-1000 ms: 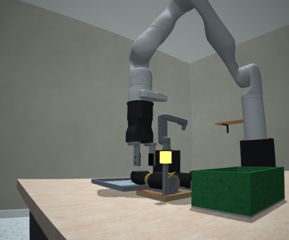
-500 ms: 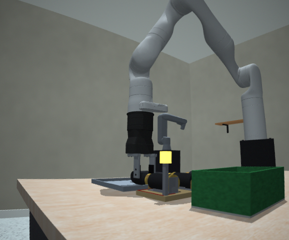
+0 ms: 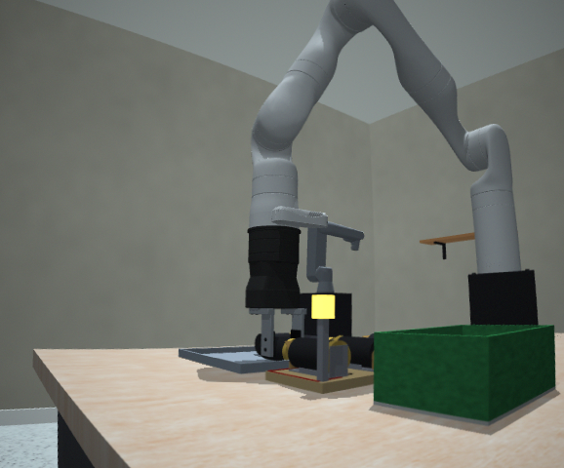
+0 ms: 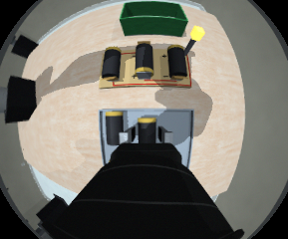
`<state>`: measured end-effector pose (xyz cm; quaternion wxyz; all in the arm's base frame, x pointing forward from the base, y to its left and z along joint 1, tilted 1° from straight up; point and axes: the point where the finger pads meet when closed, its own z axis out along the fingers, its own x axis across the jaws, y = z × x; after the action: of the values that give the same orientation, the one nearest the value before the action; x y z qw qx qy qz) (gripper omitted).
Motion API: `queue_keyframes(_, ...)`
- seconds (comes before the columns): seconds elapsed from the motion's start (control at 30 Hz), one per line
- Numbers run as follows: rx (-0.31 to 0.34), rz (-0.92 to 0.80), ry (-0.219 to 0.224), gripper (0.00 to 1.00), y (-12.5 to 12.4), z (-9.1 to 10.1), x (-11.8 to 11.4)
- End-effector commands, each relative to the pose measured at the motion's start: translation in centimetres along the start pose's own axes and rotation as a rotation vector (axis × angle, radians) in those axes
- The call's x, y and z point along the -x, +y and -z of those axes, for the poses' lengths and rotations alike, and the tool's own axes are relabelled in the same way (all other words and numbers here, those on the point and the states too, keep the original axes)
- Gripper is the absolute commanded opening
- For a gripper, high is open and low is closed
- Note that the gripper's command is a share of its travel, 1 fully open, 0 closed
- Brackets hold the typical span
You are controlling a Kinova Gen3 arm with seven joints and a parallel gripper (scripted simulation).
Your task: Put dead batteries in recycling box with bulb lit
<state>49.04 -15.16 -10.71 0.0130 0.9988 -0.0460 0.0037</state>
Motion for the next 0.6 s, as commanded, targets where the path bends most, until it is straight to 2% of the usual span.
queue_keyframes(0.0,-0.002,-0.002,0.011,0.9,-0.01,-0.02,-0.42)
queue_keyframes(0.17,-0.002,-0.002,0.011,0.9,-0.01,0.0,-0.44)
queue_keyframes(0.2,-0.002,-0.002,0.011,0.57,-0.01,0.0,-0.44)
queue_keyframes(0.57,-0.002,-0.002,0.011,0.57,-0.01,0.0,-0.44)
